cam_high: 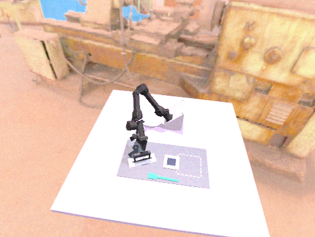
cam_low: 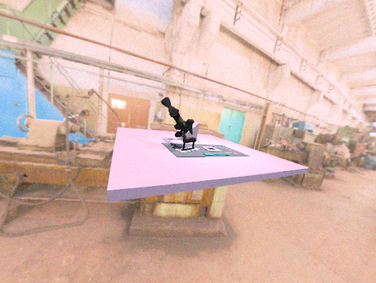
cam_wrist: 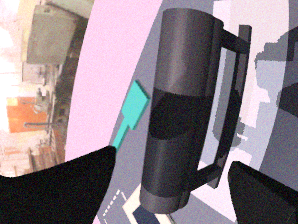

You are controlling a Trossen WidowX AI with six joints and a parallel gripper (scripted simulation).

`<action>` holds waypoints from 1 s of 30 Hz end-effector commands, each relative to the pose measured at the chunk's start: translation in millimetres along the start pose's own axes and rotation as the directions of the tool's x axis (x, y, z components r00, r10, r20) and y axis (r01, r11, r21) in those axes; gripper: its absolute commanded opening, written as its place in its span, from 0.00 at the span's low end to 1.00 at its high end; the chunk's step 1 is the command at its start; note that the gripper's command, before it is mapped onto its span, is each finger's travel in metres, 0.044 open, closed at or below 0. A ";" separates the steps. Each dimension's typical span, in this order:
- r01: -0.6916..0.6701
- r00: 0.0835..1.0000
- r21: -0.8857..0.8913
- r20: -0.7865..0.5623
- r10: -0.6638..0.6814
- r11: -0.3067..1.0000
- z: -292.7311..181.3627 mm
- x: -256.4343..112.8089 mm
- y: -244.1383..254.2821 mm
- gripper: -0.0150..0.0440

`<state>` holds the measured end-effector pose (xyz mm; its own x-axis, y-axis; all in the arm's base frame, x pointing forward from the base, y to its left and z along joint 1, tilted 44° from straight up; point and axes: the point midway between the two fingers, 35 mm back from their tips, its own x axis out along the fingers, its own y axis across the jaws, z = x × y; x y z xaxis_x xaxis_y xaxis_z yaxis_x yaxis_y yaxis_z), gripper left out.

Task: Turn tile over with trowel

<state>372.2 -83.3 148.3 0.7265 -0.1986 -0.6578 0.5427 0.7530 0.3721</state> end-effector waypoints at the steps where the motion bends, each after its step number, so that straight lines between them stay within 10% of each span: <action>1: -0.002 1.000 -0.007 -0.007 0.002 1.000 -1.9 7.3 -0.4 0.76; 30: -0.001 1.000 -0.004 -0.013 0.001 1.000 -3.3 53.7 -1.4 0.76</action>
<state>403.9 -92.2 113.4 0.7185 -0.1940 -0.6679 0.5464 0.7515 0.3696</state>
